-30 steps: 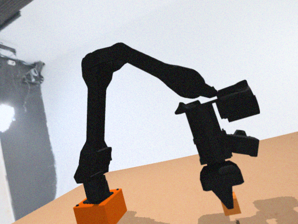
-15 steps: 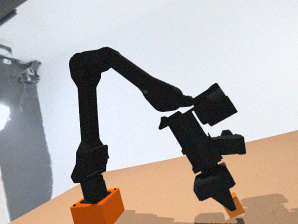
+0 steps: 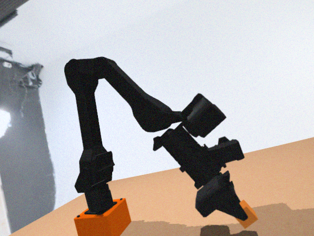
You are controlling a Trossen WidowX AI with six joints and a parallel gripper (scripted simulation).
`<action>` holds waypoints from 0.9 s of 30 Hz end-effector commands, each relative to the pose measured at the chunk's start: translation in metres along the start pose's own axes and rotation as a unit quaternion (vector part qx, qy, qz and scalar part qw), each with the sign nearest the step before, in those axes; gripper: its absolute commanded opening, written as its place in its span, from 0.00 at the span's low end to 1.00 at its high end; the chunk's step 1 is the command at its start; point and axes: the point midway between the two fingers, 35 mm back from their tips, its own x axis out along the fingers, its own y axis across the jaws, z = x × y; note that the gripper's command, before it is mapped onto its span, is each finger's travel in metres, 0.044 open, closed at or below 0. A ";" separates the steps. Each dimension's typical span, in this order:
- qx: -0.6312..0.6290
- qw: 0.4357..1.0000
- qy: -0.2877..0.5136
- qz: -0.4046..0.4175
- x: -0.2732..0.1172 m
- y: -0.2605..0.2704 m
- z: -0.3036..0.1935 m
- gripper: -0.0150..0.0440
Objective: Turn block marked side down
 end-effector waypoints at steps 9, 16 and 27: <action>0.001 0.998 -0.059 0.002 0.014 -0.001 0.004 0.25; 0.002 0.994 -0.107 0.002 0.027 -0.002 0.002 0.25; 0.003 0.983 -0.181 0.003 0.034 -0.002 -0.004 0.25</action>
